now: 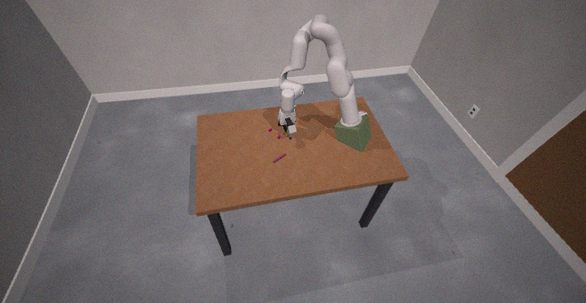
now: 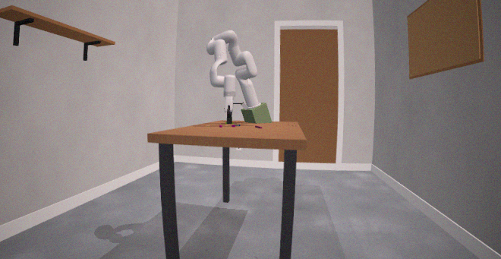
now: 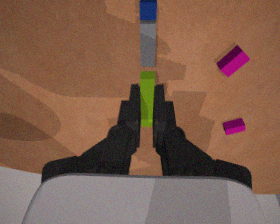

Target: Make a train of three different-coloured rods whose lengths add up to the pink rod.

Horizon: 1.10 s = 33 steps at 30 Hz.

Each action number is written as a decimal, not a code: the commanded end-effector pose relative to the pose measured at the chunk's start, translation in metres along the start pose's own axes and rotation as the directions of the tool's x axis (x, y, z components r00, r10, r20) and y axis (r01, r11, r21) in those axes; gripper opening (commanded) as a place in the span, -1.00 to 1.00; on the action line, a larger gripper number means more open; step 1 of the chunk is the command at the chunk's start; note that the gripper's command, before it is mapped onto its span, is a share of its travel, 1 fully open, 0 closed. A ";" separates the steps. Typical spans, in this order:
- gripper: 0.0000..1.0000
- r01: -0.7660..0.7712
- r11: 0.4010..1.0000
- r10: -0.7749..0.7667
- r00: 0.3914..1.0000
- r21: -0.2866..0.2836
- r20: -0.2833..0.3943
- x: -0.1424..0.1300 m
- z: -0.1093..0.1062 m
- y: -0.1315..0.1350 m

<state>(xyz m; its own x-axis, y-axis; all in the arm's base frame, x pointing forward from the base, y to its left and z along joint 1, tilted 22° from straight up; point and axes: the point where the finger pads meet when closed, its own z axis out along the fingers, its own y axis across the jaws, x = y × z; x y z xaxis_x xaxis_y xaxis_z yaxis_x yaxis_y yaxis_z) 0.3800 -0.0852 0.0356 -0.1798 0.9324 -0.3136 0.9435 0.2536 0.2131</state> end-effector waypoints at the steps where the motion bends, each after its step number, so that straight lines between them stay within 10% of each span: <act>1: -0.92 0.000 1.000 0.000 1.000 -0.002 0.001 0.000 -0.001 0.001; 33: -0.92 0.000 1.000 0.000 1.000 -0.002 0.001 0.000 0.008 0.001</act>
<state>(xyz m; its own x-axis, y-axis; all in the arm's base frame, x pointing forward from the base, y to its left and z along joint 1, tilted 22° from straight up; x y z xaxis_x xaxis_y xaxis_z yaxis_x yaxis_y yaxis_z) 0.3813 -0.0865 0.0315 -0.1802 0.9326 -0.3128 0.9438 0.2535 0.2120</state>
